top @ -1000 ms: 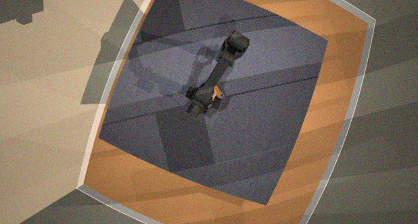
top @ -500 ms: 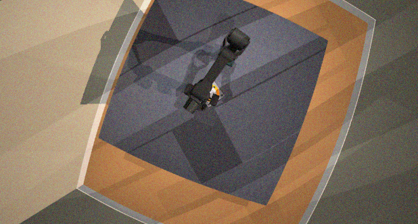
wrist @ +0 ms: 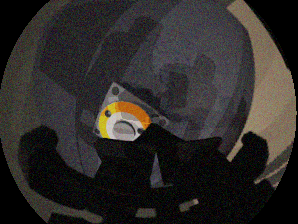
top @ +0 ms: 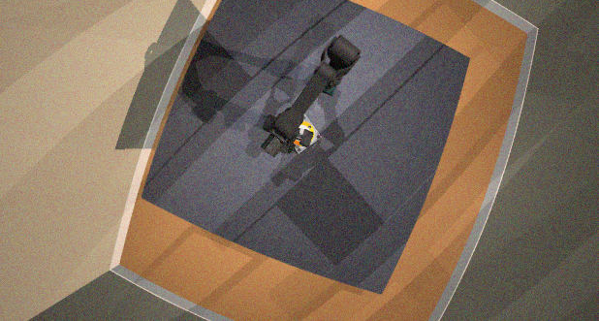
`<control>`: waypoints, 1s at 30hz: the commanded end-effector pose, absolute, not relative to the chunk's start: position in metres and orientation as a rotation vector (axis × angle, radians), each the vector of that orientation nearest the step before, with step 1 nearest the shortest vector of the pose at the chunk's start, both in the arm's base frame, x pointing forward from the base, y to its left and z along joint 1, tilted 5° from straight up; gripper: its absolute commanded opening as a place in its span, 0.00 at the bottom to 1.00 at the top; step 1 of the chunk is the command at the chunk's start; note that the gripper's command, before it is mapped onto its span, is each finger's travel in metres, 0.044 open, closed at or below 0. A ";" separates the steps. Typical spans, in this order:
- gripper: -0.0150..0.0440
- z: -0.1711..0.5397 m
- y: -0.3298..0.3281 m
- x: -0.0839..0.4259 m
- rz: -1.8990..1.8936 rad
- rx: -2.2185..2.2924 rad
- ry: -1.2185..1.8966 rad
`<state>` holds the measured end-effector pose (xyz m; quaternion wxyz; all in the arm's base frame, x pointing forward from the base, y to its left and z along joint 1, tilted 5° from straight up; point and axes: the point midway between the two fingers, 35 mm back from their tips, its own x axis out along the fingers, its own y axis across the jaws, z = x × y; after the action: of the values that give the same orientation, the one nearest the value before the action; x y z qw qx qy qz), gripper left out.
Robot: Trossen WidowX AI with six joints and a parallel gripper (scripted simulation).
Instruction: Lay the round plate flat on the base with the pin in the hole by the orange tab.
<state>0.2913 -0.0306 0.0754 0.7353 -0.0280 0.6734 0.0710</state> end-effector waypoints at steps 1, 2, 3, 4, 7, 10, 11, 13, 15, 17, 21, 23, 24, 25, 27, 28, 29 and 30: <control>0.25 0.073 -0.032 0.284 0.160 -0.062 1.489; 0.25 0.073 -0.033 0.283 0.160 -0.062 1.490; 0.25 0.073 -0.033 0.282 0.160 -0.062 1.490; 0.25 0.073 -0.034 0.281 0.160 -0.062 1.490; 0.25 0.073 -0.035 0.278 0.160 -0.062 1.490; 0.25 0.073 -0.035 0.275 0.160 -0.062 1.490; 0.25 0.073 -0.036 0.274 0.160 -0.062 1.490; 0.25 0.073 -0.036 0.272 0.160 -0.062 1.490; 0.25 0.073 -0.036 0.270 0.160 -0.062 1.491; 0.25 0.073 -0.036 0.268 0.160 -0.062 1.491; 0.25 0.073 -0.037 0.265 0.160 -0.062 1.491; 0.25 0.073 -0.037 0.264 0.160 -0.062 1.491; 0.25 0.073 -0.037 0.263 0.160 -0.062 1.491; 0.25 0.073 -0.037 0.262 0.160 -0.062 1.491; 0.25 0.073 -0.037 0.261 0.160 -0.062 1.491; 0.25 0.073 -0.037 0.261 0.160 -0.062 1.492; 0.25 0.072 -0.037 0.260 0.160 -0.062 1.492; 0.25 0.072 -0.036 0.259 0.160 -0.062 1.492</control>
<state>0.2641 -0.0372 0.0740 0.7336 -0.0282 0.6753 0.0704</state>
